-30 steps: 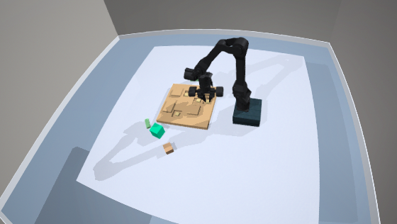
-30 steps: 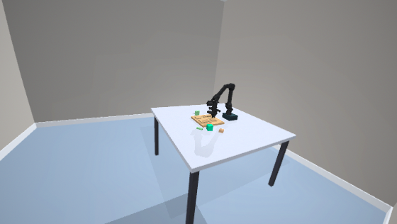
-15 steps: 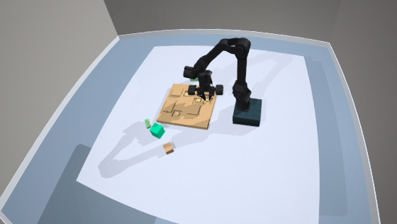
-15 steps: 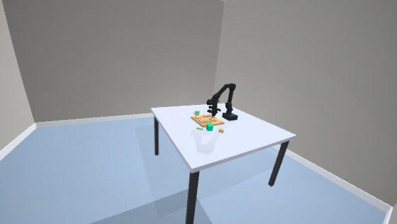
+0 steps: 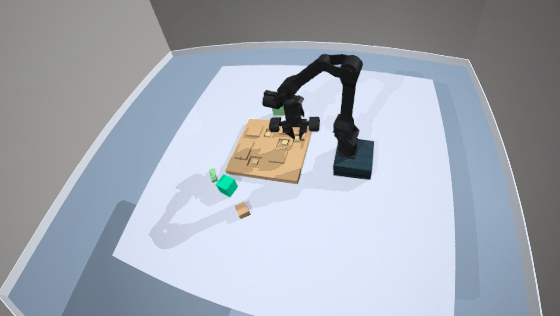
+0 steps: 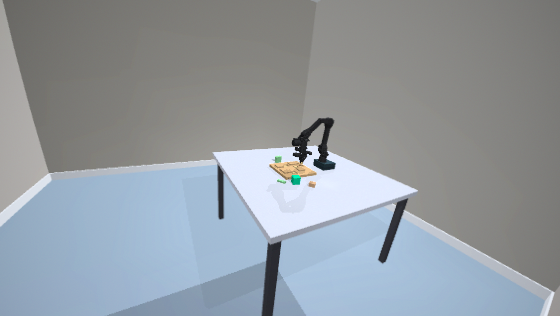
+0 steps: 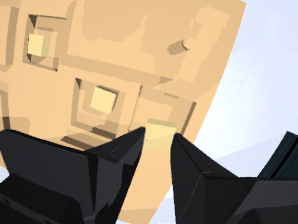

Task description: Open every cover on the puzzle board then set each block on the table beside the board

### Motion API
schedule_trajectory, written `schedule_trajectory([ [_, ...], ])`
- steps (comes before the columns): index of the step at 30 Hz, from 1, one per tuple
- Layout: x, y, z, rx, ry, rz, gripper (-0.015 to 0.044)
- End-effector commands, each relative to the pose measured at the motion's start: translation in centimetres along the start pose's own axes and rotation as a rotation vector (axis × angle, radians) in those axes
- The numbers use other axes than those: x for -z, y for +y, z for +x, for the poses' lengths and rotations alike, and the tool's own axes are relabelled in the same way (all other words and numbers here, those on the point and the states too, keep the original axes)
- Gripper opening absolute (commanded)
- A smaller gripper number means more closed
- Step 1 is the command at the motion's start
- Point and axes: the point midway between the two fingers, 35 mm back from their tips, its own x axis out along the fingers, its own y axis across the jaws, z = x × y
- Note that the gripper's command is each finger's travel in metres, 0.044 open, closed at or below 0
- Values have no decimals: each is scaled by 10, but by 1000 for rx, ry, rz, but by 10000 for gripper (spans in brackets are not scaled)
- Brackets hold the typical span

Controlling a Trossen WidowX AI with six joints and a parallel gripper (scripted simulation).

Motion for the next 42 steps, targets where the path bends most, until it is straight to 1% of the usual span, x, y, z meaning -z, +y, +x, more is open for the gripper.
schedule_trajectory([
  [1,0,0,-7,-2,-2,3,80],
  [8,0,0,-16,-2,-2,2,80],
  [26,0,-1,-61,-2,-2,2,80],
  [42,29,28,-67,-6,0,2,80],
])
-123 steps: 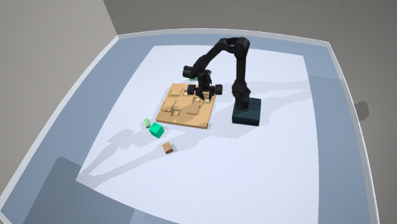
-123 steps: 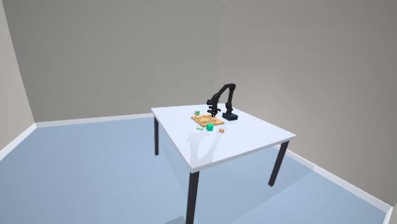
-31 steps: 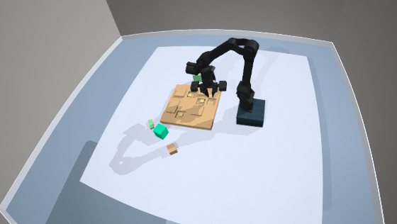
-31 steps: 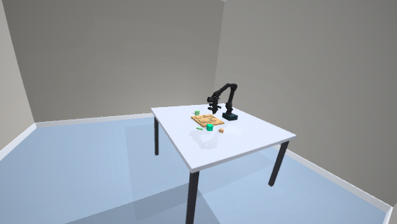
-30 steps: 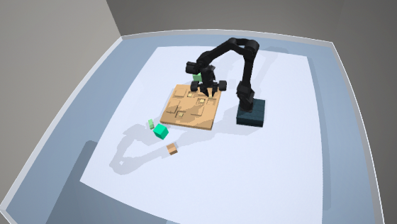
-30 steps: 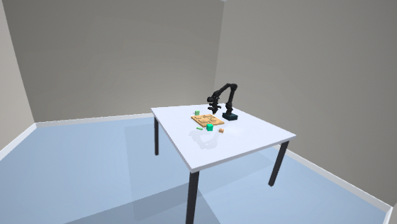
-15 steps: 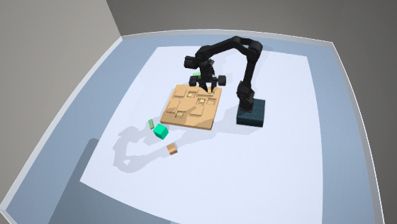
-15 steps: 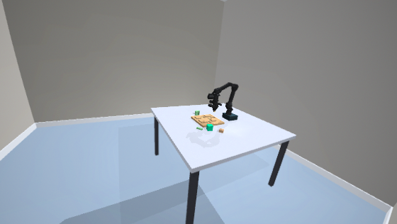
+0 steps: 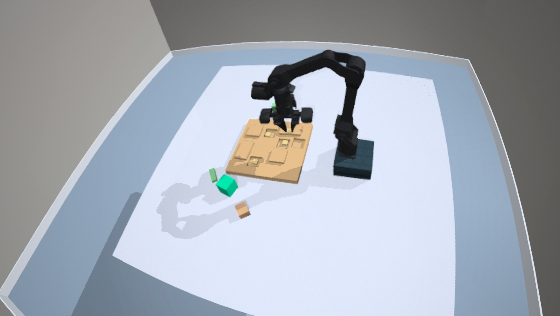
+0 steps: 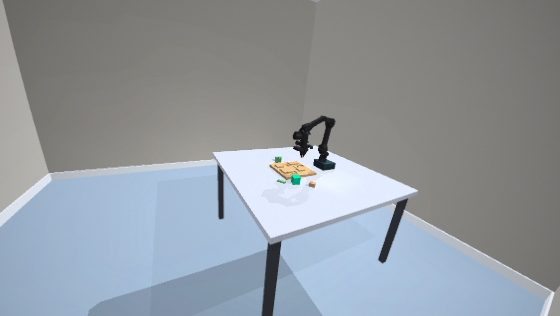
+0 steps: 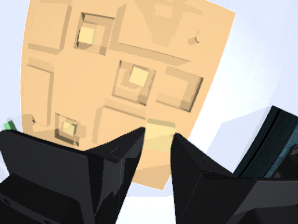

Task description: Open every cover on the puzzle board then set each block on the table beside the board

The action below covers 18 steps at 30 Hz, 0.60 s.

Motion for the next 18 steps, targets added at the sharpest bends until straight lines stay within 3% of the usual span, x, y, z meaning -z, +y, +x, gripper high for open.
schedule_trajectory([
  [1,11,9,-2,-1,3,3,80],
  [18,57,39,-5,-4,7,3,80],
])
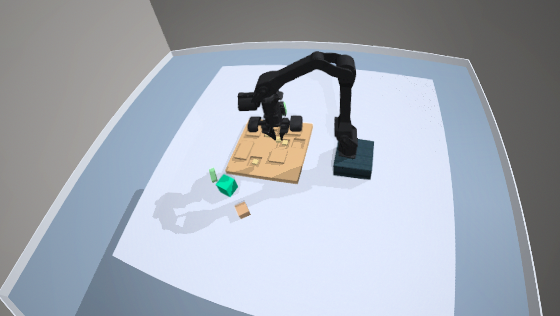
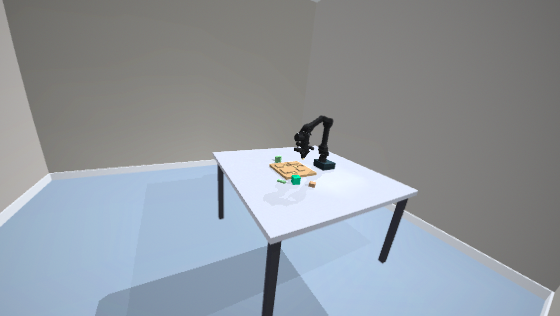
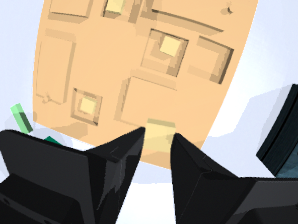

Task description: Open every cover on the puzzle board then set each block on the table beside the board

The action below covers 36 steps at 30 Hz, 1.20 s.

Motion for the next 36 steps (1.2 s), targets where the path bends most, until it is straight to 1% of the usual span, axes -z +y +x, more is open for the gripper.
schedule_trajectory([
  [1,14,7,-1,0,4,4,80],
  [19,74,27,-1,-1,10,3,80],
  [36,137,33,1,0,15,3,80],
])
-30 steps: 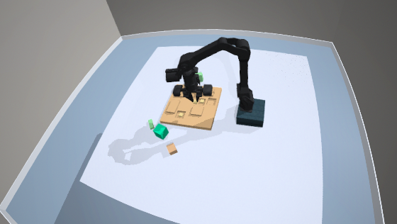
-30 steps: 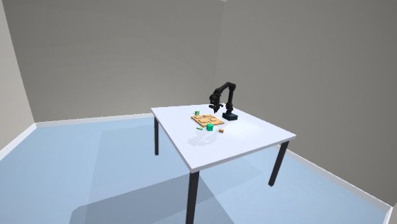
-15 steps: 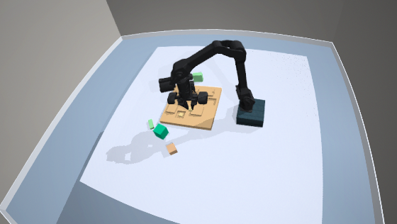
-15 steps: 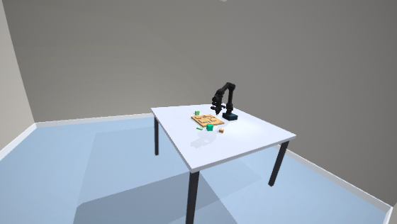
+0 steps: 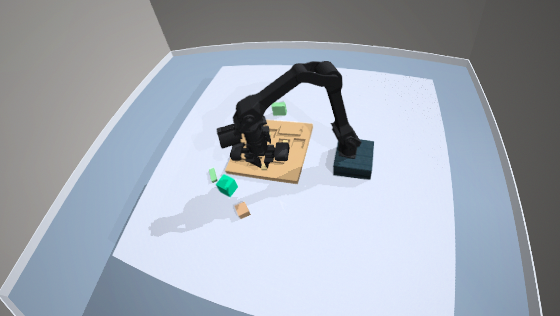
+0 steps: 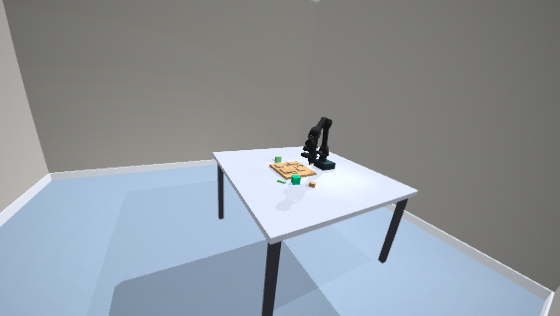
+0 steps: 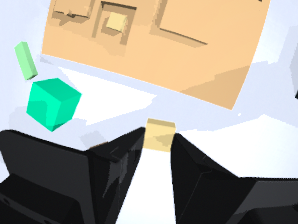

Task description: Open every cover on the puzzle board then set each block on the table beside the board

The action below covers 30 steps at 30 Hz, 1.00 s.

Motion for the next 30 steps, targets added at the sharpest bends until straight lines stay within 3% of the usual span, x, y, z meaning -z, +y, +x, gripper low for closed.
schedule_trajectory([
  [1,18,0,1,3,4,4,80],
  [11,55,-4,4,4,6,3,80],
  [30,58,-1,29,4,6,3,80],
])
